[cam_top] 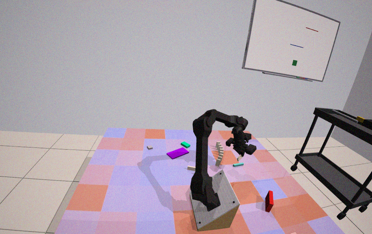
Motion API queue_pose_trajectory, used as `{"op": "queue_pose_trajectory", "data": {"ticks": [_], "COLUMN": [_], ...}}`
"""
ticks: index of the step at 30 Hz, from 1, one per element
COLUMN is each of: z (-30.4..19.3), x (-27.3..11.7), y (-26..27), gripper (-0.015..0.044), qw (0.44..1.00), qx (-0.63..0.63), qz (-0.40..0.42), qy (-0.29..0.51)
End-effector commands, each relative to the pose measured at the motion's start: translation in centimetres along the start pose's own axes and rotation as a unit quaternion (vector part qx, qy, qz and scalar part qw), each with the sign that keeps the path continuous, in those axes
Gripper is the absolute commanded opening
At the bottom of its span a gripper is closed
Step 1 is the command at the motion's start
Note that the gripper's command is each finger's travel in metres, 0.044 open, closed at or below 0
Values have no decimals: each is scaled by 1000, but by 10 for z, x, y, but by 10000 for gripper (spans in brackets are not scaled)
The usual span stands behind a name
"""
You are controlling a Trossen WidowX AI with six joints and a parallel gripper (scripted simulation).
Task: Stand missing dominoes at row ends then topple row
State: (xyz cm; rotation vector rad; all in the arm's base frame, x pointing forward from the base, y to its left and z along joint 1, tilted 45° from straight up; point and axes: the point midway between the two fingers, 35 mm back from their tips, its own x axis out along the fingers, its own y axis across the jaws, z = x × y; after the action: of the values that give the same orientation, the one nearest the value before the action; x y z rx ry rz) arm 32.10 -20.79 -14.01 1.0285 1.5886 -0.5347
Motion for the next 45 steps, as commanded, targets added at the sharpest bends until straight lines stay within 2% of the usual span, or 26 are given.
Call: {"op": "queue_pose_trajectory", "data": {"ticks": [1,23,45], "z": [-1,0,-15], "x": [7,21,10], "y": [-1,4,8], "gripper": [20,20,20], "qw": [1000,982,939], "qx": [1,9,33], "qz": [-13,-41,-26], "qy": [-27,-185,-341]}}
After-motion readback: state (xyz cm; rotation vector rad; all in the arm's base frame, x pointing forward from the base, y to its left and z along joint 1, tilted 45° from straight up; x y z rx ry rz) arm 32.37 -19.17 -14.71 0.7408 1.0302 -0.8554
